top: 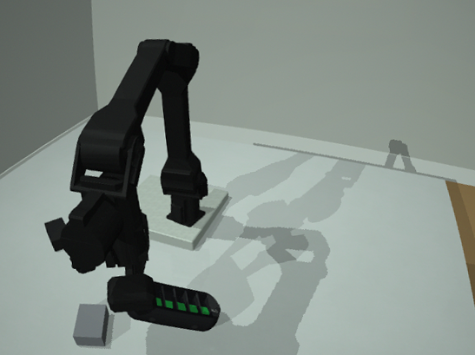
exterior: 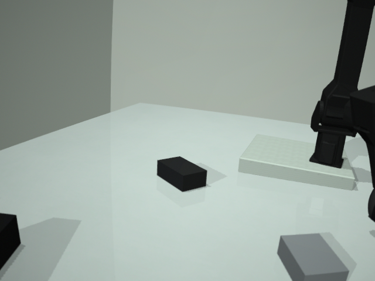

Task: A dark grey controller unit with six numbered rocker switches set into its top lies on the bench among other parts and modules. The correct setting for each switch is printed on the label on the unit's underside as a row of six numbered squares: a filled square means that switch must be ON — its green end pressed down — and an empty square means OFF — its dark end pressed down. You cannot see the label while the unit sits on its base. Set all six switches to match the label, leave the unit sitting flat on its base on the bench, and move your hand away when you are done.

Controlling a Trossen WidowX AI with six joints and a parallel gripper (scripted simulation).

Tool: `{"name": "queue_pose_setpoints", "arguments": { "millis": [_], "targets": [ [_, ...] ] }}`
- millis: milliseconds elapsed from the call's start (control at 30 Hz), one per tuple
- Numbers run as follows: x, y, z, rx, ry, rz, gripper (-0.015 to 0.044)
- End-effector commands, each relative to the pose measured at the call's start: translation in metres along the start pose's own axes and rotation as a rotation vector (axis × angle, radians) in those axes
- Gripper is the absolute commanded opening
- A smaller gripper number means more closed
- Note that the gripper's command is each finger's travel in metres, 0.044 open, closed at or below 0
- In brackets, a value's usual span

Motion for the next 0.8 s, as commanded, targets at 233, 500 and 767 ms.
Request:
{"name": "queue_pose_setpoints", "arguments": {
  "millis": [233,500,767],
  "targets": [
    [0.010,-0.003,-0.008,-0.010,-0.019,-0.001,0.0336],
    [0.016,-0.004,-0.011,-0.013,-0.032,-0.001,0.0336],
    [0.022,-0.005,-0.014,-0.016,-0.045,0.000,0.0336]
  ]
}}
Point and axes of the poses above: the point midway between the two fingers, 35 mm back from their tips, its own z axis out along the fingers, its own y axis across the jaws, x = y × z, the point moved 10 cm from there along -z, back along the fingers, and after that the axes turned 12 degrees about z, right-handed, at the moved point
